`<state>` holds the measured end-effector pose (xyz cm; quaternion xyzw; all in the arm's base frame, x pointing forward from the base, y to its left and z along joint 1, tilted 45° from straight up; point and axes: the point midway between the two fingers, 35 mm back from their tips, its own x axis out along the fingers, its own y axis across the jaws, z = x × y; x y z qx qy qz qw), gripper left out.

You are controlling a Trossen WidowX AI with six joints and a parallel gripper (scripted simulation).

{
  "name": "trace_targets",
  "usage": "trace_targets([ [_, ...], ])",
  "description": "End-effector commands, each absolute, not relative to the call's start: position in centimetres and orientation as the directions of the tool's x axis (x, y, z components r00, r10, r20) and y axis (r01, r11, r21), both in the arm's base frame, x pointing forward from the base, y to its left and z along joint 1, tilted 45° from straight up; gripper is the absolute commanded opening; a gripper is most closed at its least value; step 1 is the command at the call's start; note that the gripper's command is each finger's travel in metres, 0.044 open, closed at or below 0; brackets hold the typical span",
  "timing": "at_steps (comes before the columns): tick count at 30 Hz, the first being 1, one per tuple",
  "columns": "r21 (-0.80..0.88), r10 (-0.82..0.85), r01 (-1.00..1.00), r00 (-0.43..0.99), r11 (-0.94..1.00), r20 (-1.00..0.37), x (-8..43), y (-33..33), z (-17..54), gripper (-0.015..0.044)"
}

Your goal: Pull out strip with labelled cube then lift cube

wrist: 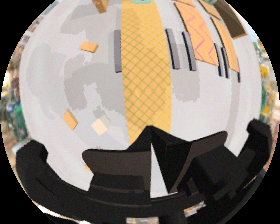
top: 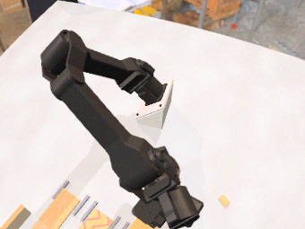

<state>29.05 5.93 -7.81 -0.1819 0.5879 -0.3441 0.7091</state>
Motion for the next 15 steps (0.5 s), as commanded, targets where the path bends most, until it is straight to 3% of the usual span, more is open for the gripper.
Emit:
trace_targets([
  [1, -0.670, -0.704, 0.268, 0.045, 0.692, -0.709, 27.8, 5.6, -8.4, 0.0000],
  [15, -0.670, -0.703, 0.268, 0.044, 0.693, -0.710, 25.7, 5.9, -8.9, 0.0000],
])
